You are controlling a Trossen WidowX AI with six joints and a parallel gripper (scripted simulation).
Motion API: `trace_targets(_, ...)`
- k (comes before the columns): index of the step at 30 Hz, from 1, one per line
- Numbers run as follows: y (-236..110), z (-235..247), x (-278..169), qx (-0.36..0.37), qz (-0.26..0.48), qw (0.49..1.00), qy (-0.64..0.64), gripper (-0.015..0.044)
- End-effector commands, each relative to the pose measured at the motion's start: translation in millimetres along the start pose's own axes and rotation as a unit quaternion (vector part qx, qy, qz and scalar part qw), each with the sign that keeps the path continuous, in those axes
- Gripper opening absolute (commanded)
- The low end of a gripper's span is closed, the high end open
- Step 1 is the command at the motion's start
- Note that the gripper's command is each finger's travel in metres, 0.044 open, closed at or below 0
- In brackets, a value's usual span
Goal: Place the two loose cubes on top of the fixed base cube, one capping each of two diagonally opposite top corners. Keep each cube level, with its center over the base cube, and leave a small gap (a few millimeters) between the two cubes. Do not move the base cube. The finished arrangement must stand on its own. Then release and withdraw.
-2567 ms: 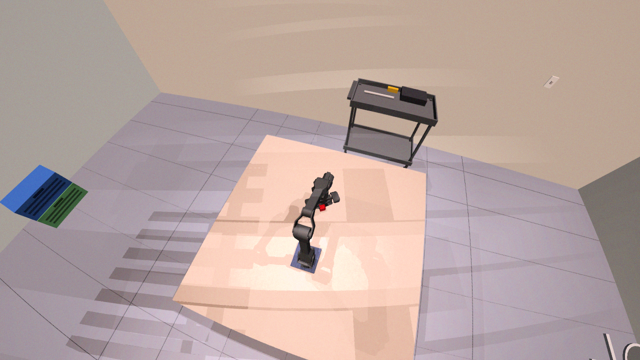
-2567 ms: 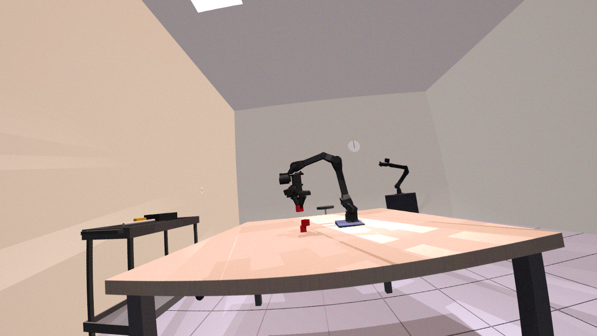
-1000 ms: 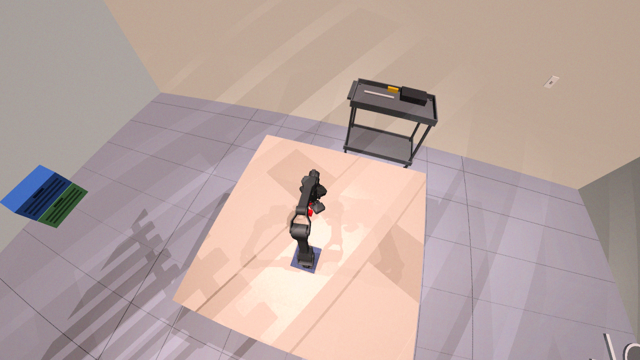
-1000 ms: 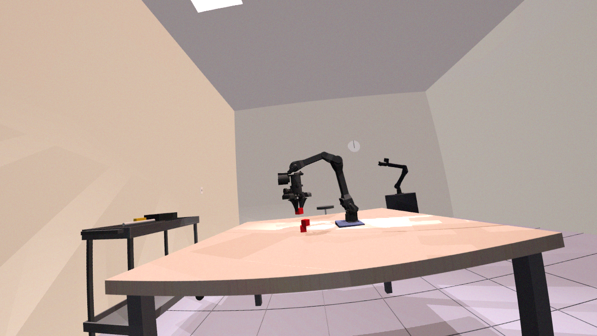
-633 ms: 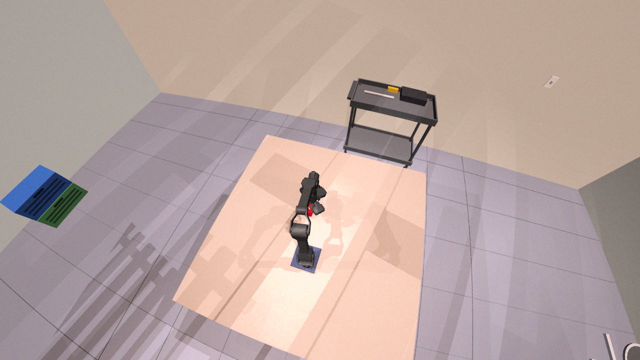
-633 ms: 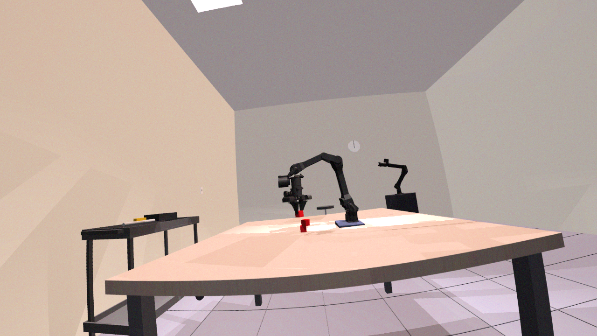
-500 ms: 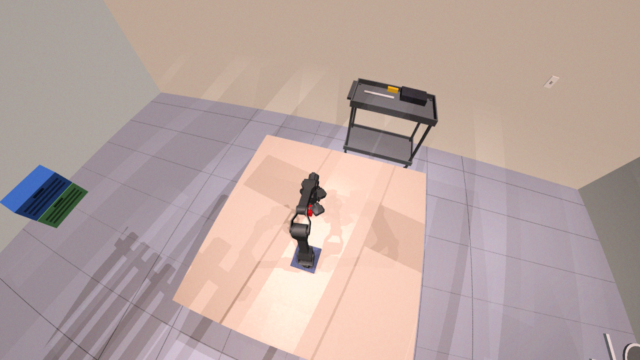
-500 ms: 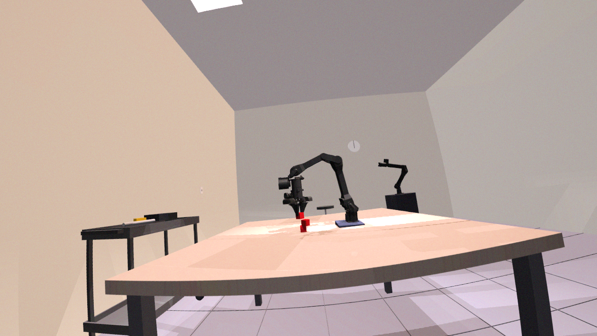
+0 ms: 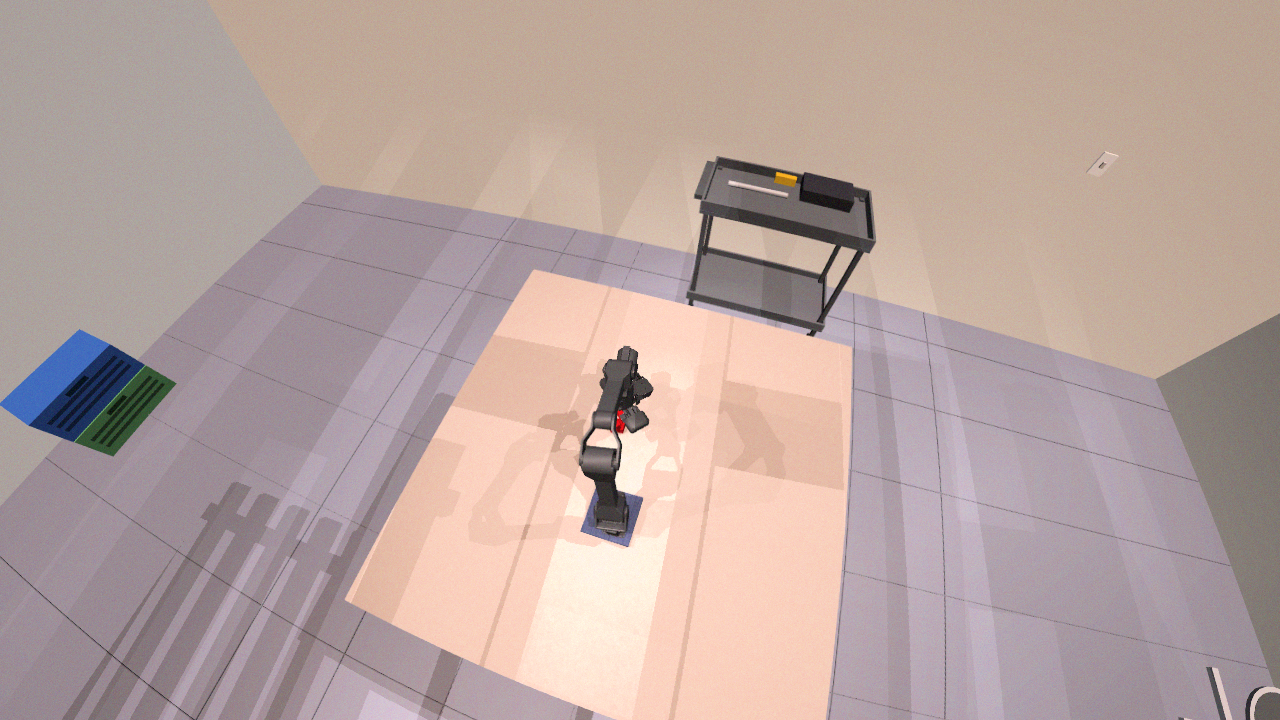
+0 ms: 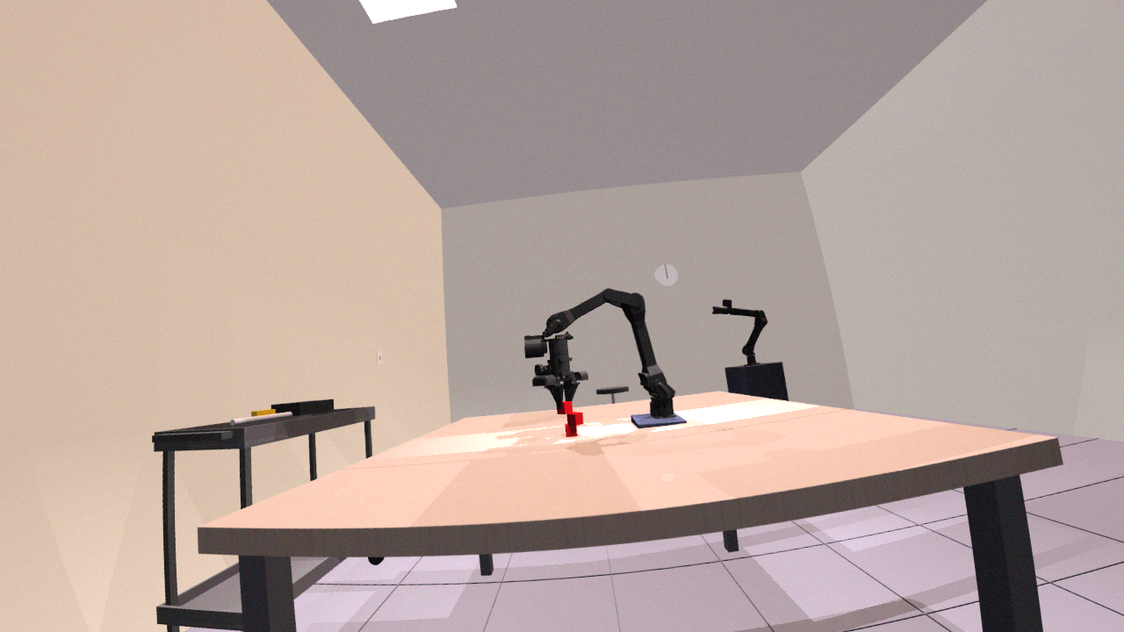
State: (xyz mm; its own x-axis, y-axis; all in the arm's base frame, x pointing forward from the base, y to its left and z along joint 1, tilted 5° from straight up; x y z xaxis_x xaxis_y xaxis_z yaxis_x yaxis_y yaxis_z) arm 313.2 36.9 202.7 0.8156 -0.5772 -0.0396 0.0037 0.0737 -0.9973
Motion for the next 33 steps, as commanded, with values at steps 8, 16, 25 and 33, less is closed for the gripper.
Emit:
trace_targets(8, 21.3, 0.4, 1.8, 0.001, 0.001, 1.0, 0.004, 0.0105)
trace_targets(16, 28.5, 0.3, 2.1, 0.001, 0.002, 1.0, 0.005, 0.0105)
trace_targets(25, 30.0, 0.3, 2.1, 0.001, 0.002, 1.0, 0.005, 0.0105)
trace_targets(33, 30.0, 0.3, 2.1, 0.001, 0.002, 1.0, 0.005, 0.0105)
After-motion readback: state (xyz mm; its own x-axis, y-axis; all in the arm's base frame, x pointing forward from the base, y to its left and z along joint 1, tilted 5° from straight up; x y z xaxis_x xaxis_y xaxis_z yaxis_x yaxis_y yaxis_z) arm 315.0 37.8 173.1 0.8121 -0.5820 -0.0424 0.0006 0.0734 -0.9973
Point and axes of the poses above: the point midway between the two fingers, 35 mm back from their tips, its own y axis out along the fingers, its own z axis across the jaws, x = y × z, the point moved 10 cm from there along -y, back along the fingers, and after that the axes turned 10 degrees about -y, right-handed, at the moved point
